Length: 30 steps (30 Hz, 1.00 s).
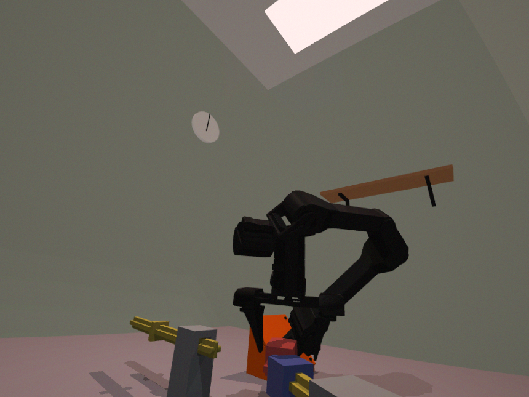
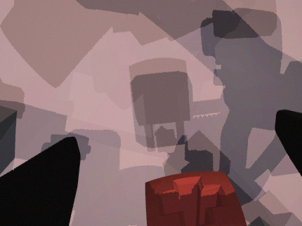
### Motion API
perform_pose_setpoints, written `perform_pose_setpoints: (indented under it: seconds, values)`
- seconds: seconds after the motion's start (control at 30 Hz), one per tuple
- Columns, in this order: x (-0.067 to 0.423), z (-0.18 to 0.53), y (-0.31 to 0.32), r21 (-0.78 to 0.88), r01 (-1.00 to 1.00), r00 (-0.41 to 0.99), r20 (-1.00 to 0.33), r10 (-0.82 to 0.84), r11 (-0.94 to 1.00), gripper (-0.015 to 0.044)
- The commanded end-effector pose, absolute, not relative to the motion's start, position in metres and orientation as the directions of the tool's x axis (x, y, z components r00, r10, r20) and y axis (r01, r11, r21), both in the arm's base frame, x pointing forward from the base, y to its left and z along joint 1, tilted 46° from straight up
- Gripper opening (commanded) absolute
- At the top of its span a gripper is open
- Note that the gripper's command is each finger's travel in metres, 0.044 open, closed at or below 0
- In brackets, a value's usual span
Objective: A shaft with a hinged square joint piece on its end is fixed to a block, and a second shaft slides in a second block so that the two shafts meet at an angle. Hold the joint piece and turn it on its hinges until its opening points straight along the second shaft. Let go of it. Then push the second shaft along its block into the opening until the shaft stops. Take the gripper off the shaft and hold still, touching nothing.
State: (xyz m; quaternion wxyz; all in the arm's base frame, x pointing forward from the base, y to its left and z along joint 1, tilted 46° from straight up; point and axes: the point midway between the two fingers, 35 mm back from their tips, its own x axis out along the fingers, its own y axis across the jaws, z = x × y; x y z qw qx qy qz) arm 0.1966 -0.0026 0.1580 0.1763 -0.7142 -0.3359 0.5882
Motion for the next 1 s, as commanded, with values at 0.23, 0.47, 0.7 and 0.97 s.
perform_pose_setpoints:
  seconds: [0.23, 0.47, 0.7, 0.97]
  values:
    - [0.229, 0.169, 0.002, -0.656, 0.268, 0.08, -0.714, 0.695, -0.705, 0.044]
    - [0.23, 0.162, 0.008, -0.656, 0.268, 0.081, -0.714, 0.695, -0.705, 0.044]
    - [0.232, 0.155, 0.016, -0.656, 0.269, 0.081, -0.714, 0.695, -0.705, 0.044]
    - [0.232, 0.149, 0.022, -0.657, 0.269, 0.081, -0.713, 0.696, -0.704, 0.0414]
